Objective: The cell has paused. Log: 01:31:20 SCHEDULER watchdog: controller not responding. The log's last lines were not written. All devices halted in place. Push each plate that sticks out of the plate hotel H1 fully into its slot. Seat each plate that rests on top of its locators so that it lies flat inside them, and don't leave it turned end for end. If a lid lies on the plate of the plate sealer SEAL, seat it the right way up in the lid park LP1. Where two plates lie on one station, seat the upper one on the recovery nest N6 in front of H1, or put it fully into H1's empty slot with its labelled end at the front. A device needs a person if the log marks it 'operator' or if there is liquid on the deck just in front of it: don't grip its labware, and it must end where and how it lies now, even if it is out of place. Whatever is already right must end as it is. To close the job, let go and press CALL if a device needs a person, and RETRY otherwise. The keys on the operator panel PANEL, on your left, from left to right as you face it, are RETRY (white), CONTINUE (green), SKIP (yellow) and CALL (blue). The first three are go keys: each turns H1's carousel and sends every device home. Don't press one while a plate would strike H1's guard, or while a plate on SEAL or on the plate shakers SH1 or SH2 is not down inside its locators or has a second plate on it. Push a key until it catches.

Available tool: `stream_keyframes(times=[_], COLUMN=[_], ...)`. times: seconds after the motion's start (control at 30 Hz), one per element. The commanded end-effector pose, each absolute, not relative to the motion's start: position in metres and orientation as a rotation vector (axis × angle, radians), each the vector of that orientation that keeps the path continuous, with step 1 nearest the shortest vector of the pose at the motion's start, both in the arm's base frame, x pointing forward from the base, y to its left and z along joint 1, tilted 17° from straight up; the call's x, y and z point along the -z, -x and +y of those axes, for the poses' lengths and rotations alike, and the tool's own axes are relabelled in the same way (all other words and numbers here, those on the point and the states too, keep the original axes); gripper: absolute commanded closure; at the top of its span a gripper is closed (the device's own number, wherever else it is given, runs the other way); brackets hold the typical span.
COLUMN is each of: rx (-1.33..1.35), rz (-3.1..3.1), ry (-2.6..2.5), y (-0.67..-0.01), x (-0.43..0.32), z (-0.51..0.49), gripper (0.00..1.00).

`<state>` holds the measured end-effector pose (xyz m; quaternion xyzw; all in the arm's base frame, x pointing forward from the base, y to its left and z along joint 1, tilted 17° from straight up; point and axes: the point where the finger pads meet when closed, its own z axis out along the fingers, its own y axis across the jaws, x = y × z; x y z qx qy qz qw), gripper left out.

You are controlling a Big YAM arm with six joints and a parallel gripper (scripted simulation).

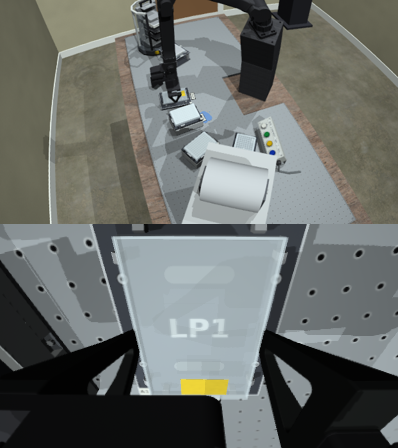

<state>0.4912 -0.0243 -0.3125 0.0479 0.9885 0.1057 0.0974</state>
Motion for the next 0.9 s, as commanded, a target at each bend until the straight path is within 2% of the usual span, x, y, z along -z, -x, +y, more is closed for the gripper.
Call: stream_keyframes(times=[0.0, 0.87], rx=[-0.311, -0.310], rz=[2.925, 2.923], ry=[-0.137, -0.136], y=[-0.4941, -0.4944], x=[0.3196, 0.3232], z=[-0.0172, -0.0164], gripper=[0.16, 0.16])
